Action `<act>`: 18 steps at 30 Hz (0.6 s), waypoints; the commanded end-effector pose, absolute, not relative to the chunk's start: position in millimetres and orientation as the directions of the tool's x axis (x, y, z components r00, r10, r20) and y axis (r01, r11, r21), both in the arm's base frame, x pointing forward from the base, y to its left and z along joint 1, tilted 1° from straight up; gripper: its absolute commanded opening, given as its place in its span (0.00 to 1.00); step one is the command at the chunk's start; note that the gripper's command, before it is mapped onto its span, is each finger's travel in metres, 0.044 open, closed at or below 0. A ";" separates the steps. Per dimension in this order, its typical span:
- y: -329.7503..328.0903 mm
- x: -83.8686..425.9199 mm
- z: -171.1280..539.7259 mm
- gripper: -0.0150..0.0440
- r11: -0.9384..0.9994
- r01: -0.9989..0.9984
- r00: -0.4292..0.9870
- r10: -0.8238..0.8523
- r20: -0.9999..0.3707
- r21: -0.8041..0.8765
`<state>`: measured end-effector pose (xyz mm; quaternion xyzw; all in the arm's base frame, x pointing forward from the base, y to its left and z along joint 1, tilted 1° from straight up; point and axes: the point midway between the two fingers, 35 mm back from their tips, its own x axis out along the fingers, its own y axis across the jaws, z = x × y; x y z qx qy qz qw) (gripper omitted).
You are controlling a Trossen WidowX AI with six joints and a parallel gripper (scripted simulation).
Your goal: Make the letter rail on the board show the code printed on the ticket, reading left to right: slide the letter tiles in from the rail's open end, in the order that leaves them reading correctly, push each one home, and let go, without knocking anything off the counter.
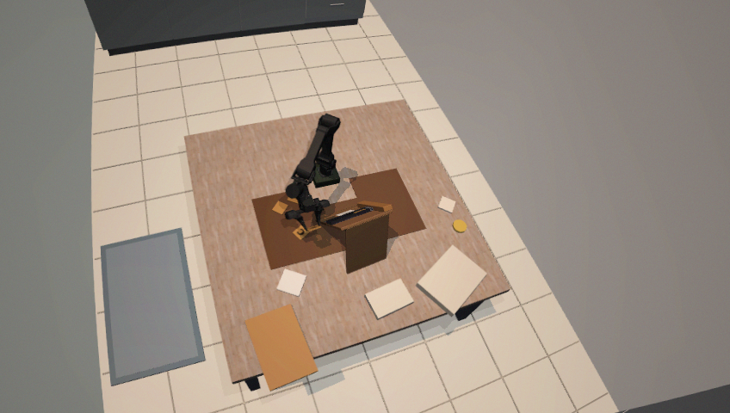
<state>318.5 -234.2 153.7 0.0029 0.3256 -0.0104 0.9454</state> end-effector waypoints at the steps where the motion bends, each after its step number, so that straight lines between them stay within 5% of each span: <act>1: -231.1 317.2 152.5 0.25 1.000 0.028 0.786 -0.020 -0.618 0.003; 18: -222.6 317.7 152.6 0.25 1.000 0.028 0.786 -0.020 -0.618 0.003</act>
